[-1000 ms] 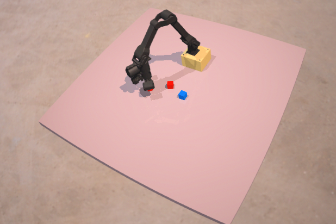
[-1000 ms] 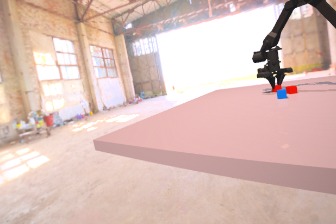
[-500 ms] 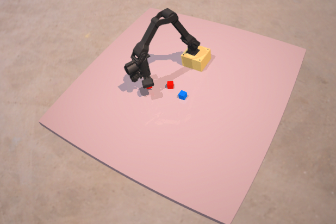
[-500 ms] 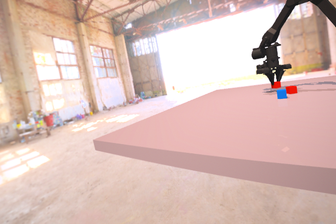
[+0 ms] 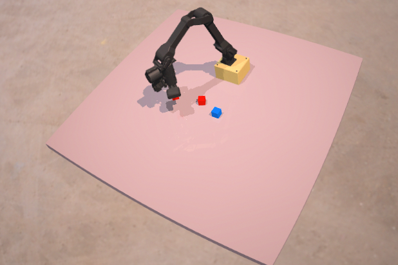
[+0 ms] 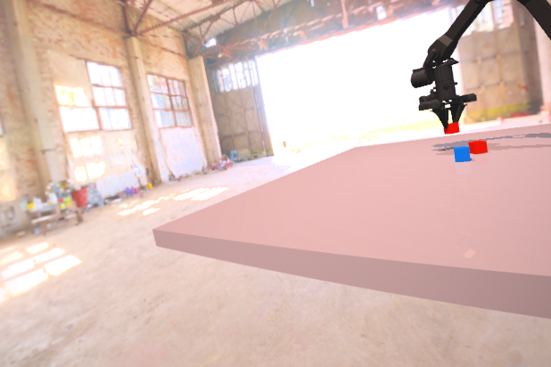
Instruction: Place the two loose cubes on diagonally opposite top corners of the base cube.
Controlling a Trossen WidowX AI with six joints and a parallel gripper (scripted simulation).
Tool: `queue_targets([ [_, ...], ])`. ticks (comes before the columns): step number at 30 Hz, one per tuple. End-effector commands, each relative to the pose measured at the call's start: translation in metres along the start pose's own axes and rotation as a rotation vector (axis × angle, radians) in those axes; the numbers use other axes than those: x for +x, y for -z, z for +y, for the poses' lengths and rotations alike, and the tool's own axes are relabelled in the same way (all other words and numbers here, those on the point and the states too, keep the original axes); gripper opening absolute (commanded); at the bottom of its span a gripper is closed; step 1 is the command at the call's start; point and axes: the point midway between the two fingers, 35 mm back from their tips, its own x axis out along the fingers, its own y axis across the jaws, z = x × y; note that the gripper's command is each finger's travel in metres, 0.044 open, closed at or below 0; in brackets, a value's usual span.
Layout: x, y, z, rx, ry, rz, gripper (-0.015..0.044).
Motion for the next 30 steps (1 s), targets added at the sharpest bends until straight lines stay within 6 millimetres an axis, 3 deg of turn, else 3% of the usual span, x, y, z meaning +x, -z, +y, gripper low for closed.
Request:
queue_targets([
  [1, -0.014, -0.002, 0.002, 0.007, -0.010, -0.012, 0.0105],
  [16, -0.050, 0.004, -0.001, 0.018, -0.006, -0.003, 0.0105],
  [30, -0.044, 0.019, 0.021, 0.031, -0.001, -0.012, 0.0105],
])
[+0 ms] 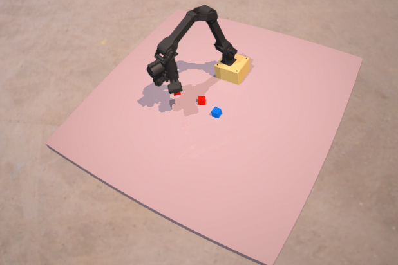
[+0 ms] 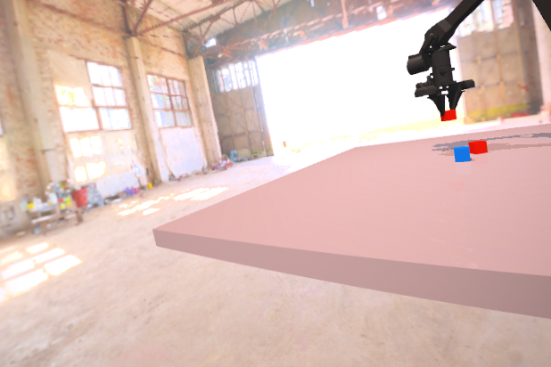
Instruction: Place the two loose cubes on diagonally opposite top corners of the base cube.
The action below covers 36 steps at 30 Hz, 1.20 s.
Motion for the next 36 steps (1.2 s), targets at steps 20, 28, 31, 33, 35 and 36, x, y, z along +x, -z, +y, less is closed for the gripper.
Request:
queue_targets([
  [20, 0.012, 0.042, 0.044, 0.017, 0.003, -0.017, 0.0105],
  [28, 0.017, 0.061, 0.061, 0.006, -0.002, -0.010, 0.0105],
  [31, 0.019, 0.069, 0.067, 0.002, -0.004, -0.008, 0.0105],
  [33, 0.021, 0.074, 0.071, -0.001, -0.005, -0.006, 0.0105],
  [35, 0.022, 0.080, 0.075, -0.004, -0.006, -0.004, 0.0105],
  [36, 0.022, 0.082, 0.077, -0.005, -0.006, -0.003, 0.0105],
])
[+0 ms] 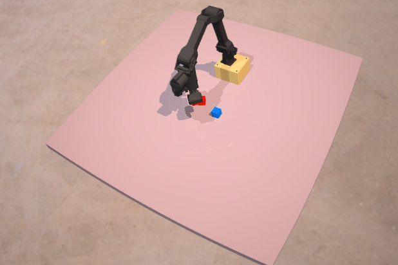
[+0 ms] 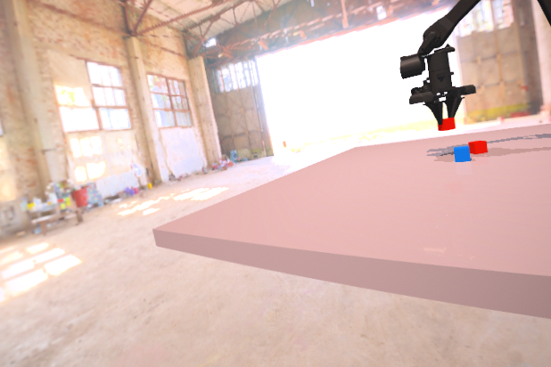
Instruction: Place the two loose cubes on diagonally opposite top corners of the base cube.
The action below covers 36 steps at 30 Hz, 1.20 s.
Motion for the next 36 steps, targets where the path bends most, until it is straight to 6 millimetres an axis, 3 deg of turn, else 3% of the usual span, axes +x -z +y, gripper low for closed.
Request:
queue_targets([
  [1, 0.002, 0.011, 0.006, -0.003, -0.005, 0.007, 0.0105],
  [21, 0.014, 0.067, 0.036, -0.031, -0.012, 0.027, 0.0105],
  [32, 0.015, 0.069, 0.037, -0.032, -0.012, 0.028, 0.0105],
  [36, 0.024, 0.069, 0.037, -0.032, -0.012, 0.028, 0.0105],
])
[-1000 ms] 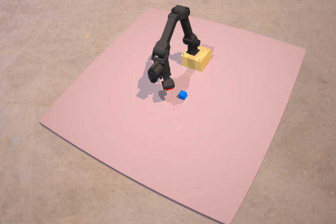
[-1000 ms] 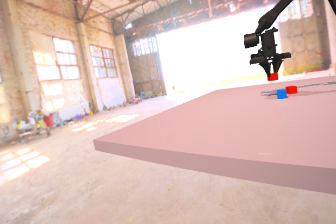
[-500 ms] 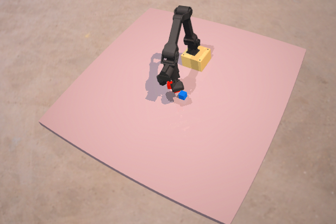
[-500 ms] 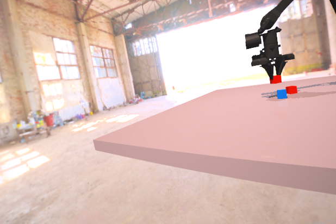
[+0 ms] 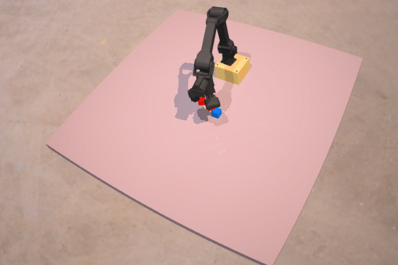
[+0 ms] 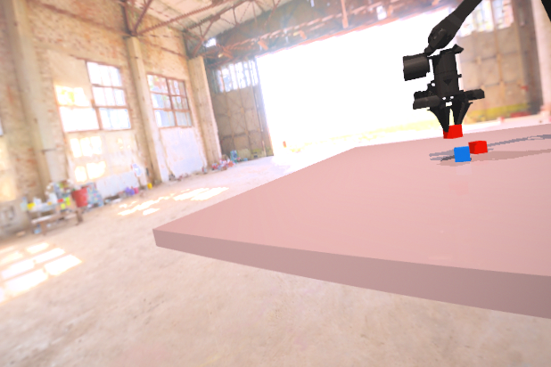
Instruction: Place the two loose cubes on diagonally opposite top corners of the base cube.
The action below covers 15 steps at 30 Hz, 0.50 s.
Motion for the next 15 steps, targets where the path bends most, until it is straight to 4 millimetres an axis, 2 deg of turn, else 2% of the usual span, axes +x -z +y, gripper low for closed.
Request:
queue_targets([
  [1, 0.010, 0.002, -0.001, 0.004, 0.005, 0.010, 0.0105],
  [7, 0.024, 0.003, -0.002, 0.004, 0.006, 0.010, 0.0105],
  [15, 0.025, 0.003, -0.002, 0.004, 0.006, 0.010, 0.0105],
])
